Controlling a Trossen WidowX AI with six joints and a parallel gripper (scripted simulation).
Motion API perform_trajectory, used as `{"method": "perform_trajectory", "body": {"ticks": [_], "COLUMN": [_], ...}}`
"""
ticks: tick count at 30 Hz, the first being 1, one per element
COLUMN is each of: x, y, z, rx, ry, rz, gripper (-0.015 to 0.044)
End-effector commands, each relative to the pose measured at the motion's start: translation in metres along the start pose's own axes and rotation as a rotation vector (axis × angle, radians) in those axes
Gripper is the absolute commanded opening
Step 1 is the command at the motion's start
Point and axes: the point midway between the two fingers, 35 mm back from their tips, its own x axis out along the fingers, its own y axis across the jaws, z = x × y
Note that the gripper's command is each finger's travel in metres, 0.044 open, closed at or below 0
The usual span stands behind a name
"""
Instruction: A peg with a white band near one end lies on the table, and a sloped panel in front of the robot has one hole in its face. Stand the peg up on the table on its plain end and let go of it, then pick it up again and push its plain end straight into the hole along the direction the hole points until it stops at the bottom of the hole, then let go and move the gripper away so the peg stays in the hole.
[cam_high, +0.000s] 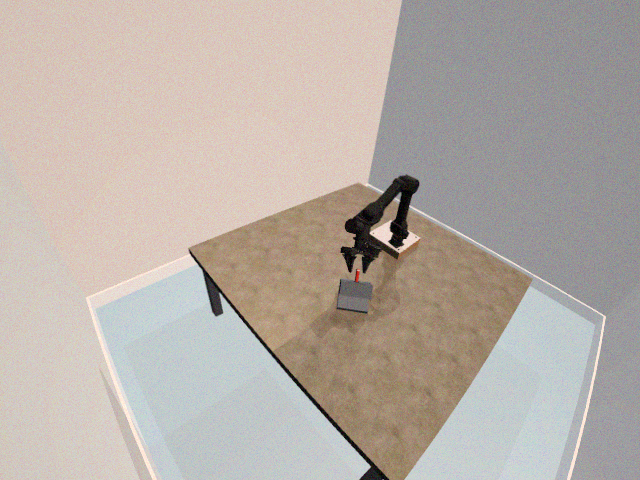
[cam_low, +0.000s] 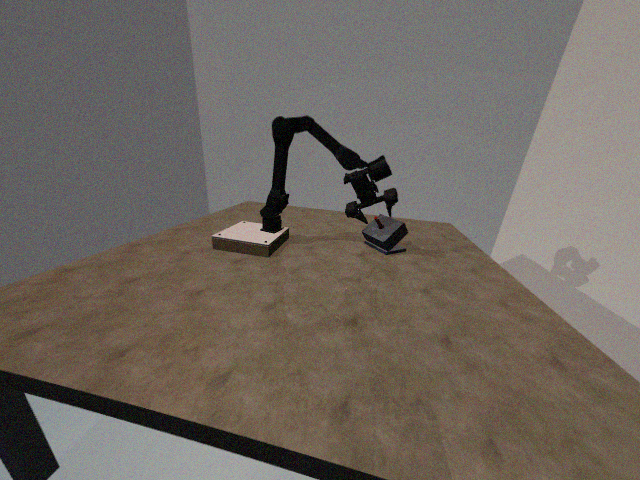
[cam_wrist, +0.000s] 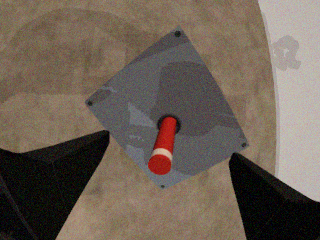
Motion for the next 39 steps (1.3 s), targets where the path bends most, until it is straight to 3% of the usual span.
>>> {"method": "perform_trajectory", "body": {"ticks": [1, 39], "x": [-0.009, -0.083], "y": [-0.001, -0.004], "z": [0.000, -0.002], "rx": [-0.002, 0.004], "ry": [-0.002, 0.005], "rz": [0.002, 0.005], "gripper": [0.0440, 0.0440]}}
